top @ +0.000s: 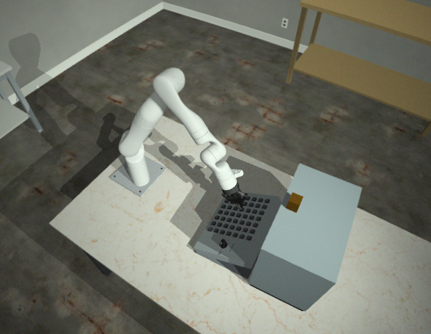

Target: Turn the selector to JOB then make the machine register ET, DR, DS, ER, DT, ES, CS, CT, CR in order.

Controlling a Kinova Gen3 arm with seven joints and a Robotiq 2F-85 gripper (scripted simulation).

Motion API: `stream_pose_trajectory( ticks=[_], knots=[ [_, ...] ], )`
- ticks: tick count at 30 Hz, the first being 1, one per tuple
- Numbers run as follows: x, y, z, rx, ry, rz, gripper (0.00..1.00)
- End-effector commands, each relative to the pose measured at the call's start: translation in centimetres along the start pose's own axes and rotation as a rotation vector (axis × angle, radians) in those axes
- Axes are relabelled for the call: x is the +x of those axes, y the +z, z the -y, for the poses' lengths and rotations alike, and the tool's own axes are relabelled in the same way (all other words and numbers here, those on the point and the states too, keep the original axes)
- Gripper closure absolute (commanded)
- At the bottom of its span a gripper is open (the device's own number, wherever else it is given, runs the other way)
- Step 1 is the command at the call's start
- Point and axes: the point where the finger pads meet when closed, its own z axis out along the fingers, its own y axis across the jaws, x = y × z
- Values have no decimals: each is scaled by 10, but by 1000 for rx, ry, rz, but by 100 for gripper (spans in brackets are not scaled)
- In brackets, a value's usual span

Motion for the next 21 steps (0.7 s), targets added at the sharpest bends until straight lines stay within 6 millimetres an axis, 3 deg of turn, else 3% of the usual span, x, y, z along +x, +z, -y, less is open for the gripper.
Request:
stream_pose_trajectory(
  ticks=[1, 21],
  knots=[
    [-1, 1, -3, -6, -2, 1, 90],
    [-1, 5, -3, -6, -2, 2, 90]
  ],
)
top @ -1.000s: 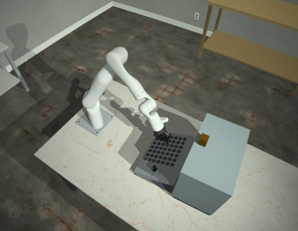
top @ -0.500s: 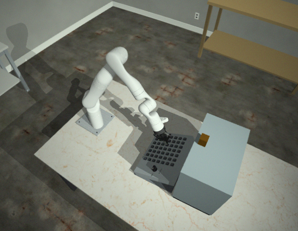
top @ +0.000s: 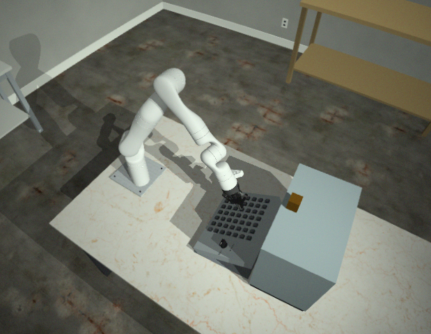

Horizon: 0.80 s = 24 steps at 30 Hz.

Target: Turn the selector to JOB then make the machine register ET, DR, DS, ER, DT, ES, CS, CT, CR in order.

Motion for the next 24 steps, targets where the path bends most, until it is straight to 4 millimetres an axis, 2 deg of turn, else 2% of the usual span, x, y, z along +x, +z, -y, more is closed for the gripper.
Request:
stream_pose_trajectory(
  ticks=[1, 24],
  knots=[
    [-1, 2, -3, -5, -2, 2, 90],
    [-1, 10, -2, -4, -9, 1, 90]
  ],
)
